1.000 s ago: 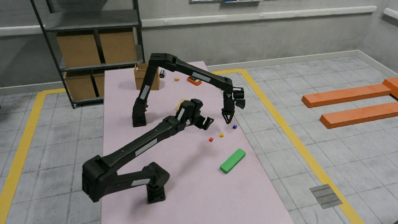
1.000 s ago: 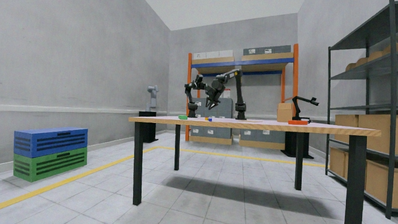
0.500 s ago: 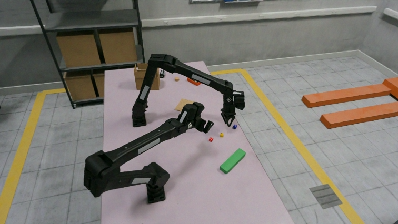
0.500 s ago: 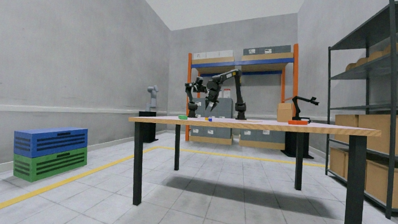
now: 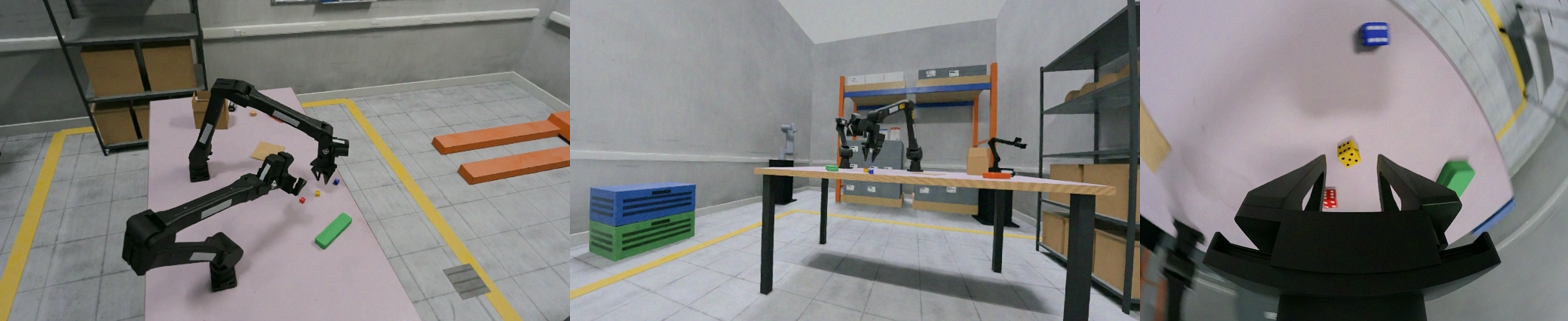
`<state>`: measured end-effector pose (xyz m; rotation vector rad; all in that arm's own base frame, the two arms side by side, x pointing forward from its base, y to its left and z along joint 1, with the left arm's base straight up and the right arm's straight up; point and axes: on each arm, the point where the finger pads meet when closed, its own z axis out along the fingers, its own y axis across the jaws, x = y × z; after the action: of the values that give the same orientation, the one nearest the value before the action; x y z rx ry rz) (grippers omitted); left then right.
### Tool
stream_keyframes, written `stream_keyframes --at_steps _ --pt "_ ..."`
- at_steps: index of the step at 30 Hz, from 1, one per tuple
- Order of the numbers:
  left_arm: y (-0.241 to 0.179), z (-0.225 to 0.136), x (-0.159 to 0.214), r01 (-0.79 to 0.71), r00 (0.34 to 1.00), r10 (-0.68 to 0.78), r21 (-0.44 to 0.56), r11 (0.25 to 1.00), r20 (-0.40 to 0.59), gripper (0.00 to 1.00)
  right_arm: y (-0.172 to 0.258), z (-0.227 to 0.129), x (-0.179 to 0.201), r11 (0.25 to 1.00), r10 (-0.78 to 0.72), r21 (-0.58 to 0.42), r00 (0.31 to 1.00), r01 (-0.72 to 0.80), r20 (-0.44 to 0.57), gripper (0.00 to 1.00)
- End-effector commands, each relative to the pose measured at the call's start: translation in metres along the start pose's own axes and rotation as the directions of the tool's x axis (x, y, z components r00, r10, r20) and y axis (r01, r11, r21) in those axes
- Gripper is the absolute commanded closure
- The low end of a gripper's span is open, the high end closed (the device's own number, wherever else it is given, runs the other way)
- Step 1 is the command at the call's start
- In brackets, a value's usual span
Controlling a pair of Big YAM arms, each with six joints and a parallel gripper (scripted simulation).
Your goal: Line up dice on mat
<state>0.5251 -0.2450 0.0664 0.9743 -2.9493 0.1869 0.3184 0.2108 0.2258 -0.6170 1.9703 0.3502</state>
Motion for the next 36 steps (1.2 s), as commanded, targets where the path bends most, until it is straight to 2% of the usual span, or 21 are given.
stream_keyframes --at_steps 1,3,6,10,20,27,30,36 --pt "0.000 0.015 0.011 0.259 0.966 -0.259 -0.045 0.965 0.014 0.56 -0.005 0.002 -0.011 1.000 -0.012 0.008 0.999 0.012 0.035 0.00" --pt "0.000 0.015 0.011 0.259 0.966 -0.259 -0.045 0.965 0.014 0.56 -0.005 0.002 -0.011 1.000 -0.012 0.008 0.999 0.012 0.035 0.00" --pt "0.001 0.017 0.018 0.394 0.919 -0.391 -0.059 0.917 0.053 0.56 -0.005 0.003 -0.011 1.000 -0.014 0.006 0.999 0.014 0.043 0.00" --pt "0.001 0.020 0.025 0.478 0.877 -0.472 -0.066 0.876 0.091 0.56 -0.005 0.002 -0.020 1.000 -0.016 0.007 0.998 0.015 0.062 0.00" --pt "-0.002 0.029 0.026 0.468 0.881 -0.461 -0.060 0.882 0.108 0.56 -0.002 0.001 -0.020 1.000 -0.007 0.001 0.998 0.007 0.056 0.00" --pt "0.001 0.058 0.025 0.473 0.879 -0.465 -0.060 0.879 0.108 0.56 -0.002 0.001 -0.020 1.000 -0.007 0.001 0.998 0.007 0.056 0.00" --pt "-0.001 0.049 0.030 0.469 0.880 -0.463 -0.042 0.882 0.107 0.58 -0.002 0.001 -0.020 1.000 -0.007 0.001 0.998 0.007 0.056 0.00" --pt "-0.006 0.052 0.025 0.472 0.878 -0.466 -0.038 0.881 0.107 0.61 -0.002 0.001 -0.020 1.000 -0.007 0.001 0.998 0.007 0.056 0.00"
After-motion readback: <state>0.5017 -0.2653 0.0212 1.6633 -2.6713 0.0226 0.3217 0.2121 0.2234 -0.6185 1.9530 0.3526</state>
